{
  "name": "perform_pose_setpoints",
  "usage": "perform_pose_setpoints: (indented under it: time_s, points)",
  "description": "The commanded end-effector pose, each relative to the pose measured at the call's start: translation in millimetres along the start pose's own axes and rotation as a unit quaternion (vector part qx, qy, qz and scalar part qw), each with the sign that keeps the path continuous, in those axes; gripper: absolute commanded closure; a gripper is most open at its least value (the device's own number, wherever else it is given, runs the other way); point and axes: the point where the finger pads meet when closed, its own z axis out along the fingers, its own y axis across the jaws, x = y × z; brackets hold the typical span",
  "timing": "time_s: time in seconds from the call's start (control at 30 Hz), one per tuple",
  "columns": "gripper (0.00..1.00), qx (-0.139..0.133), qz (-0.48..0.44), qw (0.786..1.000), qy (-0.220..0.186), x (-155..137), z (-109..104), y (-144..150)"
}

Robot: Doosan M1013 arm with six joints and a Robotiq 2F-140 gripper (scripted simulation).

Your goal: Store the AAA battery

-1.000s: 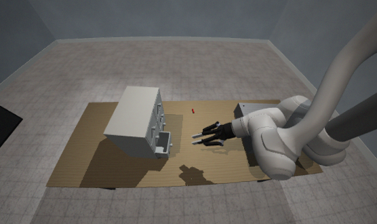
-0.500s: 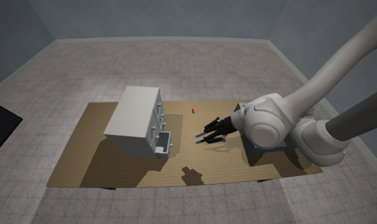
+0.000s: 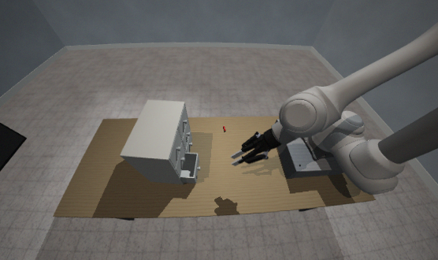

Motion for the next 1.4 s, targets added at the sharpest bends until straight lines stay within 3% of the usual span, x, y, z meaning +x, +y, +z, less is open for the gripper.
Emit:
perform_pose_setpoints:
  time_s: [0.0, 0.33, 0.63, 0.77, 0.8, 0.93, 1.13, 1.37]
  points:
    - [0.8, -0.048, 0.005, 0.99, -0.131, -1.5, -21.2, -3.4]
    - [0.8, -0.005, 0.011, 0.99, -0.14, -3.2, -45.2, -7.4]
    - [0.8, 0.009, 0.015, 0.982, -0.19, -3.7, -51.8, -8.5]
    - [0.8, 0.006, 0.016, 0.978, -0.209, -3.7, -51.8, -8.6]
    - [0.8, -0.005, 0.017, 0.97, -0.241, -3.7, -51.8, -8.6]
    - [0.8, -0.027, 0.018, 0.959, -0.283, -3.7, -51.8, -8.6]
    - [0.8, -0.081, 0.019, 0.932, -0.354, -3.7, -51.8, -8.6]
    - [0.8, -0.081, 0.019, 0.932, -0.354, -3.7, -51.8, -8.6]
